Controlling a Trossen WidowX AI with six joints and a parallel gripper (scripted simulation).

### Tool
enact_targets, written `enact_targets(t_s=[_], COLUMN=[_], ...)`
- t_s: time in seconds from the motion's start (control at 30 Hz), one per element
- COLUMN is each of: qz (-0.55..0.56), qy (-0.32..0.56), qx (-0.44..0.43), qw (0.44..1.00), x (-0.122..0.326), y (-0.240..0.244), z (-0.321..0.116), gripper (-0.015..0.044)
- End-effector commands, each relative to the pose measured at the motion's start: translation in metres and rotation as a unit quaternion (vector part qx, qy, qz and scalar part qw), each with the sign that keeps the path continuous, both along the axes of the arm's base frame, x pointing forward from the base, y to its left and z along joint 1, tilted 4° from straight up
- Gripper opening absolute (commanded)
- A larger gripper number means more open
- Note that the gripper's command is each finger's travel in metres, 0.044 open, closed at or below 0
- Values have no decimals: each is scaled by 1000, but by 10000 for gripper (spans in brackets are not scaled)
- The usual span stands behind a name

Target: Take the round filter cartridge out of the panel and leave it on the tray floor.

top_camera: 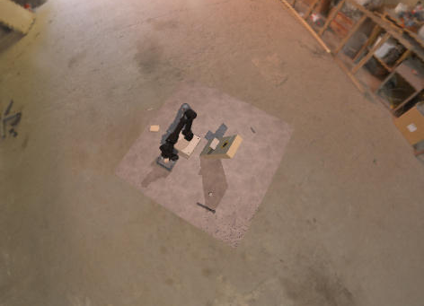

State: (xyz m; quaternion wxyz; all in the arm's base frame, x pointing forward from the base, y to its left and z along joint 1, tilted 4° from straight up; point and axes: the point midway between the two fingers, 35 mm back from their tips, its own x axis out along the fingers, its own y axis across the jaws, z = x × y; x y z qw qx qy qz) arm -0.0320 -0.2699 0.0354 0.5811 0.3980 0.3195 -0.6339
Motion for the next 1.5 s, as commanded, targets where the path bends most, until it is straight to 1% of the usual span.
enact_targets(t_s=[0.0,0.47,0.57,0.7,0.77,0.8,0.83,1.47], qz=[0,0,0,0,0,0,-3,-3], qy=[0,0,0,0,0,0,1,1], qx=[-1,-1,-1,0,0,0,0,0], qw=[1000,1000,1000,1000,1000,1000,1000,1000], x=[0,0,-1,-4,-4,-4,-5,-5], y=[0,0,-2,-3,-2,-2,-5,-5], z=[1,1,9,61,70,70,58,58], gripper=[79,440,440,440,440,440,440,440])
